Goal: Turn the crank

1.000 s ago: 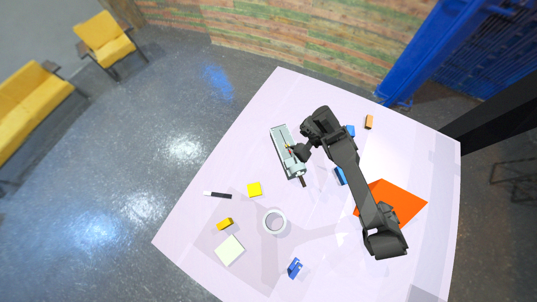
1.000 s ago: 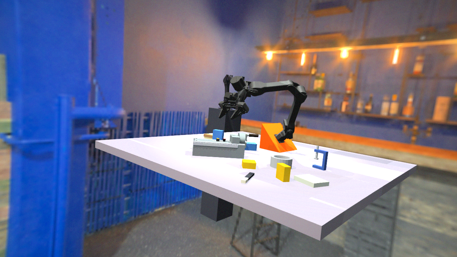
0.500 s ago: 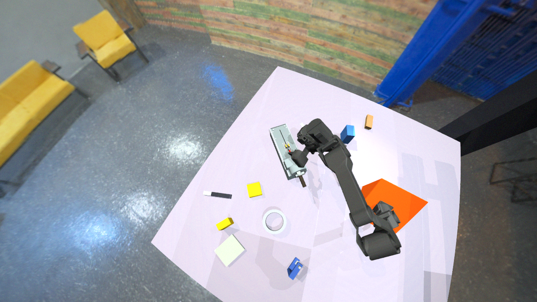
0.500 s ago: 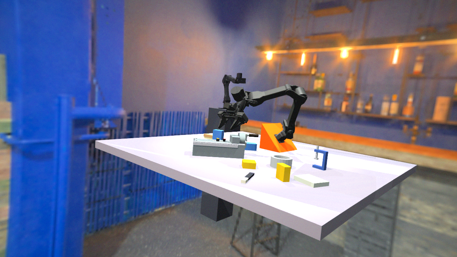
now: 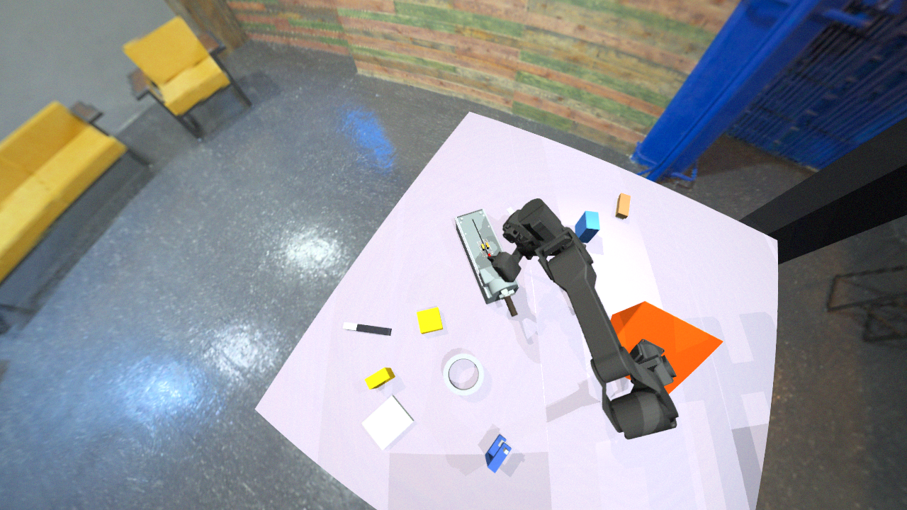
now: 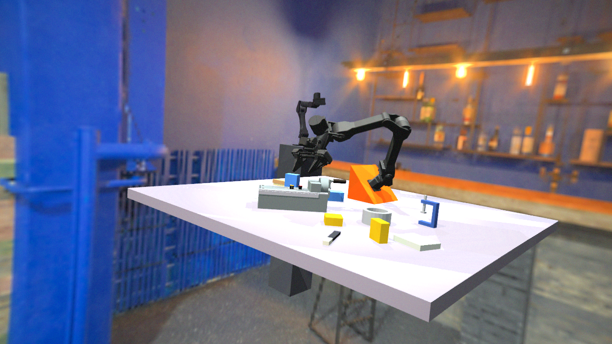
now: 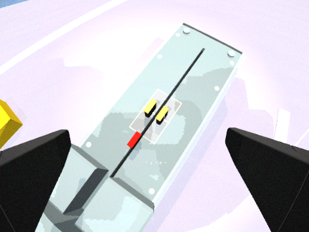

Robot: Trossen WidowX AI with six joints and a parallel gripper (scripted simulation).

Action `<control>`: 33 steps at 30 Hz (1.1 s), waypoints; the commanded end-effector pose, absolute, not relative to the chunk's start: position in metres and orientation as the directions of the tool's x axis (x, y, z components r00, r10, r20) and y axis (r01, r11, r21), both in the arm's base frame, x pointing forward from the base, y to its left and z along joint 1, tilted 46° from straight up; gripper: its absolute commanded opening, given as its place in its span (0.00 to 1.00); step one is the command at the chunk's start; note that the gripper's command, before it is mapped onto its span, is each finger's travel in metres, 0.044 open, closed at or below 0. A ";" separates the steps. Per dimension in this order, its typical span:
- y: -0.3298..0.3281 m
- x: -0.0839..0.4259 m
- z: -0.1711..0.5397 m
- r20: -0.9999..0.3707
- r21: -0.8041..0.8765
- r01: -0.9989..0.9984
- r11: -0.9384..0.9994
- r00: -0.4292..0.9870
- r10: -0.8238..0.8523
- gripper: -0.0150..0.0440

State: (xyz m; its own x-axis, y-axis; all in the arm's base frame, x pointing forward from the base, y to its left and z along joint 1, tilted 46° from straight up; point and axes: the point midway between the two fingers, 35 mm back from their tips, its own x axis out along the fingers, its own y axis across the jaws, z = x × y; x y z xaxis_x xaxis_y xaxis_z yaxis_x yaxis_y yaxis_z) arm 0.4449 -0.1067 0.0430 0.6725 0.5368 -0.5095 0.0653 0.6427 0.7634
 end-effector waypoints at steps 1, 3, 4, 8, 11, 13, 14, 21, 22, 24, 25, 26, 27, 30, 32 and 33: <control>-0.122 0.447 0.056 -0.506 0.758 0.058 0.649 0.680 0.531 1.00; -0.131 0.447 0.066 -0.506 0.758 0.056 0.650 0.680 0.531 1.00; -0.136 0.446 0.070 -0.505 0.758 0.056 0.650 0.680 0.532 1.00; -0.143 0.445 0.080 -0.507 0.758 0.058 0.649 0.679 0.531 1.00; -0.134 0.442 0.088 -0.543 0.752 0.117 0.648 0.668 0.509 1.00; -0.127 0.439 0.095 -0.573 0.744 0.168 0.646 0.658 0.489 1.00; -0.123 0.437 0.099 -0.587 0.740 0.193 0.645 0.653 0.479 1.00; -0.098 0.420 0.123 -0.680 0.692 0.360 0.626 0.617 0.396 1.00; -0.095 0.417 0.126 -0.692 0.683 0.383 0.622 0.612 0.383 1.00; -0.089 0.410 0.133 -0.714 0.666 0.427 0.612 0.603 0.356 1.00; -0.086 0.407 0.136 -0.725 0.656 0.449 0.607 0.598 0.343 1.00; -0.083 0.403 0.139 -0.735 0.647 0.470 0.601 0.593 0.329 1.00; -0.080 0.399 0.142 -0.745 0.638 0.490 0.594 0.588 0.314 1.00; -0.072 0.387 0.151 -0.773 0.609 0.549 0.573 0.574 0.270 1.00; -0.067 0.379 0.156 -0.789 0.589 0.586 0.556 0.566 0.240 1.00; -0.064 0.374 0.159 -0.796 0.580 0.604 0.547 0.561 0.224 1.00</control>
